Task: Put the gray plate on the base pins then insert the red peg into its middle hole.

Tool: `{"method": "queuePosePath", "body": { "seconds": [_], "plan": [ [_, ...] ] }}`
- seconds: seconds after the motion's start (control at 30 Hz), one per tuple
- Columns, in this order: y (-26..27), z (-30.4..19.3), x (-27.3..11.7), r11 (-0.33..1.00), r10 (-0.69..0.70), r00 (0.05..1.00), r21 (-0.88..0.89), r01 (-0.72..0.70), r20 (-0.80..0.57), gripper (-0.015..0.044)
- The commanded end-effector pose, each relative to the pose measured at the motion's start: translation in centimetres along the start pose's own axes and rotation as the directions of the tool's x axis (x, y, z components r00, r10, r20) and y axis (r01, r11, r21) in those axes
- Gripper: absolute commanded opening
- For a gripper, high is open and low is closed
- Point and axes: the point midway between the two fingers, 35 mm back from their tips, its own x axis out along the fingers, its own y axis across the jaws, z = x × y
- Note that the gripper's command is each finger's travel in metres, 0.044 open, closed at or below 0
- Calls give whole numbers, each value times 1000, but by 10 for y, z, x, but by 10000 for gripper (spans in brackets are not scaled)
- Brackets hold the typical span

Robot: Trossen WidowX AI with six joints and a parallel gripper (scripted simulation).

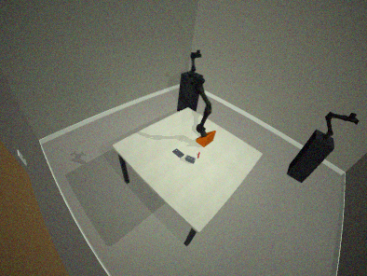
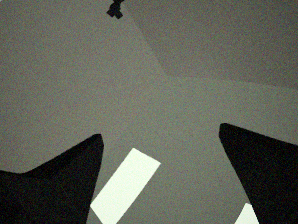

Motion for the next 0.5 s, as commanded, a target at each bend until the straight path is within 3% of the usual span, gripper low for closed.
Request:
{"method": "queuePosePath", "body": {
  "seconds": [0.0, 0.13, 0.47],
  "plan": [
    [0, 0, 0, 1000, 0, 1000, 0, 0, 0, 426],
    [-4, 38, 15, 999, -52, 992, 5, 51, 112, 440],
    [-27, 141, 41, 944, -140, 919, 331, 11, 368, 440]
  ]
}}
